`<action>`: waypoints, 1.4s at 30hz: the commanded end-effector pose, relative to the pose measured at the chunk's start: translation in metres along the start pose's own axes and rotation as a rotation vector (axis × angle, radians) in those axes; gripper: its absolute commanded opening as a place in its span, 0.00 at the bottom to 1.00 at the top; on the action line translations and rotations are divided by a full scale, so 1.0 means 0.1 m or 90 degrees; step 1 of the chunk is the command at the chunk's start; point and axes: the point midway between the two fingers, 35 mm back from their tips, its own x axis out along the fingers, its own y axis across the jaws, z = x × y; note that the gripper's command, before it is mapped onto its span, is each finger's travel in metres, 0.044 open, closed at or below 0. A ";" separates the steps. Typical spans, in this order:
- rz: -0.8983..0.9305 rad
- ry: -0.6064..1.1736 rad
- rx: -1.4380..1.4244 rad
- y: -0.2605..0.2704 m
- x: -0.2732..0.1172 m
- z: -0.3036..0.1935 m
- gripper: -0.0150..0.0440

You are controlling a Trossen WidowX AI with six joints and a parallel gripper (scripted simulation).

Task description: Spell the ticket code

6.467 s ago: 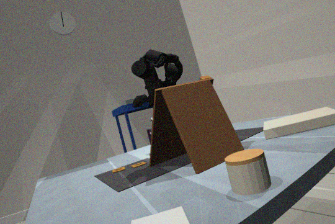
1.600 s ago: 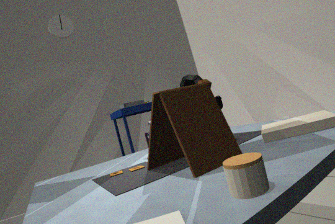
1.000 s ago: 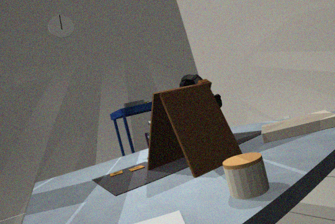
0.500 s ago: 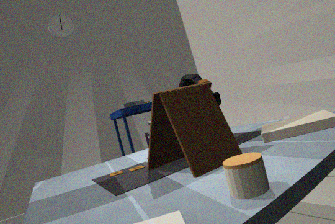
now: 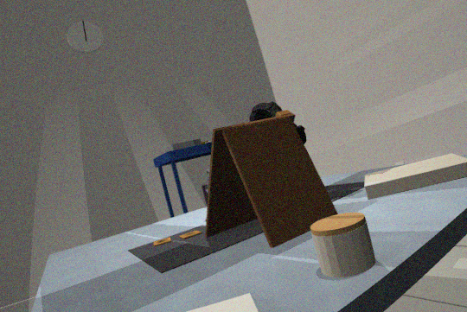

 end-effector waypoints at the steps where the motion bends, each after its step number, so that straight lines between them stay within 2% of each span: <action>1: 0.001 -0.002 -0.004 0.00 -0.03 0.00 0.25; 13: -0.077 0.023 -0.034 -0.25 -0.23 -0.03 0.25; 28: -0.252 0.060 -0.047 -0.62 -0.98 -0.23 0.25; 42: -0.394 0.104 -0.035 -0.76 -1.69 -0.44 0.25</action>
